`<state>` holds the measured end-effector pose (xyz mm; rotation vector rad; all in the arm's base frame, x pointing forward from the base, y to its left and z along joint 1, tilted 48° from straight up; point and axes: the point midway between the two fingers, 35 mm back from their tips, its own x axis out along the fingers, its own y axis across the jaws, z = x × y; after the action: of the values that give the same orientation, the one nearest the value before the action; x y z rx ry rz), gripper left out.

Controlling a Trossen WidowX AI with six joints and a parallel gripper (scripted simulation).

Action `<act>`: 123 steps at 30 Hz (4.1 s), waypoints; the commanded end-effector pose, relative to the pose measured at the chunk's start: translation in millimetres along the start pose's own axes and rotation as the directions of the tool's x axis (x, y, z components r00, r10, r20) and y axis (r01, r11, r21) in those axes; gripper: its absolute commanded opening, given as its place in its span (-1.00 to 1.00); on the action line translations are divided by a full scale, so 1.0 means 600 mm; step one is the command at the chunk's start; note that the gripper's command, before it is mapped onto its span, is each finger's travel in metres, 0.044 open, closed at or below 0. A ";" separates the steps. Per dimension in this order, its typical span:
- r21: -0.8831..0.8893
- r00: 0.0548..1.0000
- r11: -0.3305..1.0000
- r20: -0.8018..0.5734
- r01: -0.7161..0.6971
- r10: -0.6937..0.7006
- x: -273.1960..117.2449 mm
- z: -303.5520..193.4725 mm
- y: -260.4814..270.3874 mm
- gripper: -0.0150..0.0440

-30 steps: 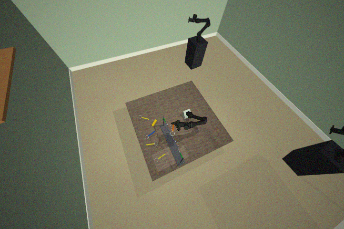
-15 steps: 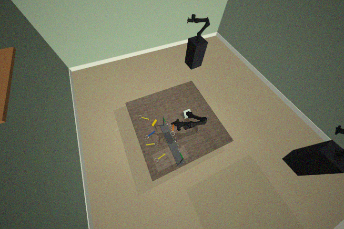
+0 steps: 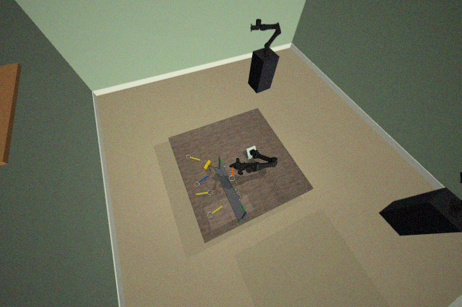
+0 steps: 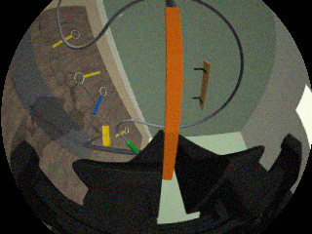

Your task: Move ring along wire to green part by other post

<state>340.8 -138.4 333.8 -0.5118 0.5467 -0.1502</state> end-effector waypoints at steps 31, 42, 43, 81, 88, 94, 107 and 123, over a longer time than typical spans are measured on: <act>0.357 0.978 0.911 0.080 -0.208 0.192 0.003 0.002 0.019 -1.00; 0.459 0.962 0.846 0.121 -0.272 0.244 0.003 0.005 0.024 -1.00; 0.467 0.961 0.839 0.125 -0.277 0.248 0.002 0.005 0.025 -1.00; 0.730 0.878 0.501 0.304 -0.464 0.369 -0.002 0.018 0.041 -1.00; 0.761 0.859 0.424 0.342 -0.490 0.380 -0.004 0.021 0.044 -1.00; 0.783 0.843 0.356 0.374 -0.511 0.387 -0.005 0.024 0.045 -1.00; 0.813 0.805 0.202 0.444 -0.546 0.392 -0.008 0.030 0.048 -1.00; 0.819 0.758 0.006 0.529 -0.574 0.381 -0.012 0.038 0.050 -1.00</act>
<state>347.6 -102.2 337.3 0.9808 0.3341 0.2349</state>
